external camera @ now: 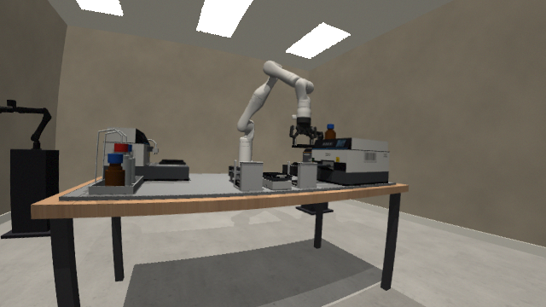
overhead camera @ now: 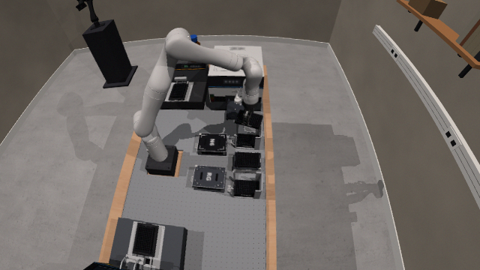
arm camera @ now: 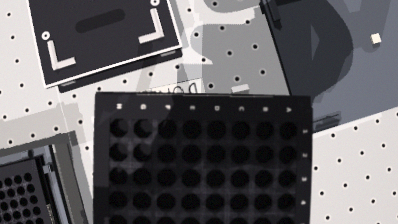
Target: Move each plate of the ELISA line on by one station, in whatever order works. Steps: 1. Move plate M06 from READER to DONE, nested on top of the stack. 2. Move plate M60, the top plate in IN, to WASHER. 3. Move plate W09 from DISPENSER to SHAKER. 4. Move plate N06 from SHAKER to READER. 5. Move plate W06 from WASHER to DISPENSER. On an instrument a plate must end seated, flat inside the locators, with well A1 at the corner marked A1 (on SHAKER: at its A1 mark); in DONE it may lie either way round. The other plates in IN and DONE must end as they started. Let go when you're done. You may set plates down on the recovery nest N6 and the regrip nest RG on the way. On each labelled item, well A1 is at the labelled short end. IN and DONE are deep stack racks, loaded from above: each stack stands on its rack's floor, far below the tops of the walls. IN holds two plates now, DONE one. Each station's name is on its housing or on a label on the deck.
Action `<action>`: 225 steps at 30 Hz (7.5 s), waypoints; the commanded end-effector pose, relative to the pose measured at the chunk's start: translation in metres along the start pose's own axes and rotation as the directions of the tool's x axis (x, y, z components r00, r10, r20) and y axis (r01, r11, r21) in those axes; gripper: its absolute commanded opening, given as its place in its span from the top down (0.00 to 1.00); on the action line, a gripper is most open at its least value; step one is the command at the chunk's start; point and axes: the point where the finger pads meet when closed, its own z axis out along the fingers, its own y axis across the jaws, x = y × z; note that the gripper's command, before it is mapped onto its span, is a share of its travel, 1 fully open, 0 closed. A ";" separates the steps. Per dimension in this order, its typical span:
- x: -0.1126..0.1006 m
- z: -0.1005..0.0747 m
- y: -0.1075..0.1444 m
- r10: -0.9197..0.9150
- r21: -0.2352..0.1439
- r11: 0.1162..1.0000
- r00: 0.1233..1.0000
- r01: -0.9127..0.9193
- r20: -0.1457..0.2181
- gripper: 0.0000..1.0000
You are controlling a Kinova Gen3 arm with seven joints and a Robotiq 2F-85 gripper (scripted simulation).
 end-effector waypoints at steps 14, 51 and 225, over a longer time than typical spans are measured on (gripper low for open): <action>-0.002 -0.001 -0.002 -0.179 -0.002 0.984 0.984 0.179 0.001 0.06; -0.002 0.019 -0.001 -0.225 -0.002 0.974 0.974 0.225 0.001 0.06; -0.002 0.133 -0.001 -0.225 -0.002 0.974 0.974 0.225 0.001 0.06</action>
